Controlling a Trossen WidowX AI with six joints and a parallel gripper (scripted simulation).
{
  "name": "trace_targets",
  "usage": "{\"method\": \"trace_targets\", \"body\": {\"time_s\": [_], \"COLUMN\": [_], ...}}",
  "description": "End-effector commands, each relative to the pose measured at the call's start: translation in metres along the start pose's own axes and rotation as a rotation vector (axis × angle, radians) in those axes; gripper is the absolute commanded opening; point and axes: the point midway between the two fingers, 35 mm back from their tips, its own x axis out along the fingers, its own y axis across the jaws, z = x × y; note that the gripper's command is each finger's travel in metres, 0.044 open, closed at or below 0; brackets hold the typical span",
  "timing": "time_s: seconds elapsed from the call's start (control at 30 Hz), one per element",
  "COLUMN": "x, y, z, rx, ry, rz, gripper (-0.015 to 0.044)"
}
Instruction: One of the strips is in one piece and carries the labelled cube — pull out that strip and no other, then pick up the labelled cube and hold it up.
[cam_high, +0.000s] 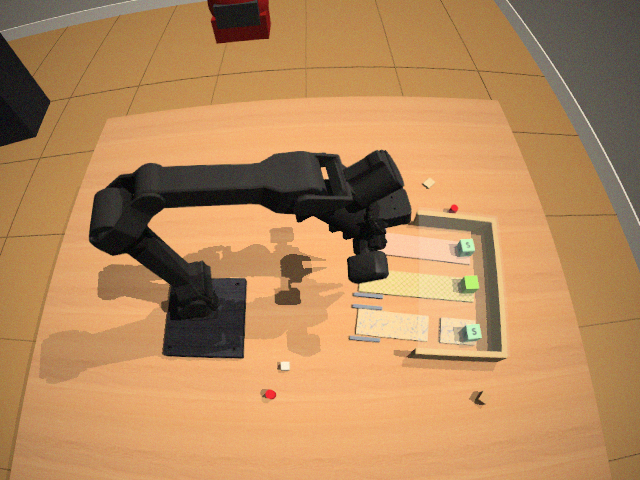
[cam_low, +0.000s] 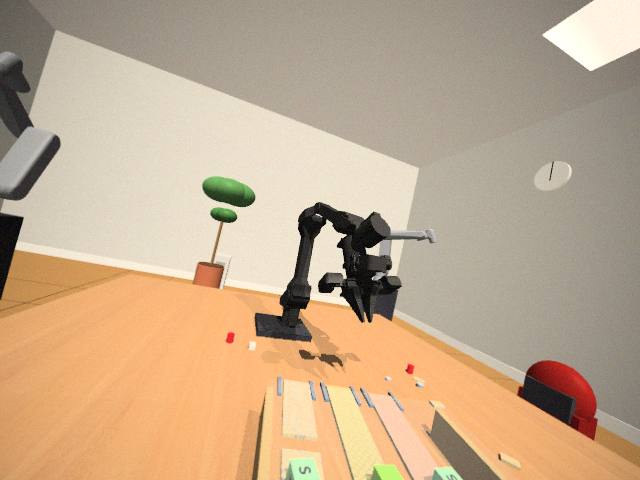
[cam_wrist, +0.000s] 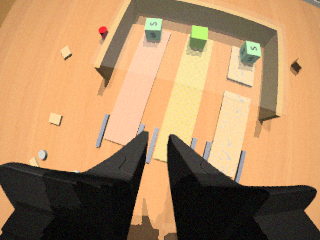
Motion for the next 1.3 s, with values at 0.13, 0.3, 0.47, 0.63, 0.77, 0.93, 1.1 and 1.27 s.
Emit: {"method": "trace_targets", "body": {"time_s": [0.13, 0.3, 0.47, 0.63, 0.77, 0.93, 1.1, 1.27], "x": [0.052, 0.085, 0.094, 0.095, 0.101, 0.108, 0.115, 0.122], "y": [0.041, 0.064, 0.070, 0.068, 0.067, 0.066, 0.065, 0.064], "z": [0.001, -0.012, -0.017, -0.020, -0.022, -0.026, -0.030, -0.035], "rx": [0.092, 0.135, 0.145, 0.145, 0.145, 0.145, 0.145, 0.145], "ry": [0.312, 0.490, 0.538, 0.538, 0.538, 0.538, 0.538, 0.538], "rz": [-0.062, -0.144, -0.173, -0.173, -0.173, -0.173, -0.173, -0.173], "gripper": [0.0000, 0.0000, 0.0000, 0.0000, 0.0000, 0.0000, 0.0000, 0.0000]}}
